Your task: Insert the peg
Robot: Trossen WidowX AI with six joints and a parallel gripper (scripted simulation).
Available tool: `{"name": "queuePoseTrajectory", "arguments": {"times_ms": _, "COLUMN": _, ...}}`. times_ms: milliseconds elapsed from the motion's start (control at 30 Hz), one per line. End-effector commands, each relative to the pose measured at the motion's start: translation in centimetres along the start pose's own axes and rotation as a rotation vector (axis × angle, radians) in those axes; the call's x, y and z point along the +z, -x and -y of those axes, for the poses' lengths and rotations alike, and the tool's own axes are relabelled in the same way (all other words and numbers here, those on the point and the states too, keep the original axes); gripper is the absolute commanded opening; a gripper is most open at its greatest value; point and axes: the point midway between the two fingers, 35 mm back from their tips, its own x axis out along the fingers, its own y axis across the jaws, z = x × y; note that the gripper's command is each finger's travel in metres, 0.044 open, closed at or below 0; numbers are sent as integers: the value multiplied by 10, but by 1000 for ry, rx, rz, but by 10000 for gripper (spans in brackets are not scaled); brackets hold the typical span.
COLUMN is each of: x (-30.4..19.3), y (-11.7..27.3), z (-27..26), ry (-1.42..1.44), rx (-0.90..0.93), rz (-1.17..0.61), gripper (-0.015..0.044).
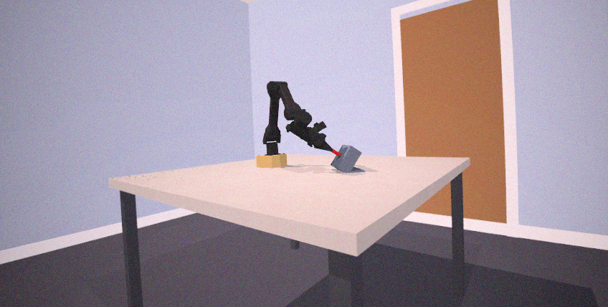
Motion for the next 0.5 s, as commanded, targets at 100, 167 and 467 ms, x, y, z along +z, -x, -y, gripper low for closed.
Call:
{"name": "queuePoseTrajectory", "arguments": {"times_ms": 100, "x": -2, "y": -2, "z": 0, "ry": -7, "rx": 1, "rz": -4, "gripper": 0}}
{"name": "queuePoseTrajectory", "arguments": {"times_ms": 167, "x": -2, "y": -3, "z": 0, "ry": -7, "rx": 1, "rz": -4, "gripper": 0}}
{"name": "queuePoseTrajectory", "arguments": {"times_ms": 467, "x": -2, "y": -6, "z": 1, "ry": -7, "rx": 1, "rz": -4, "gripper": 0}}
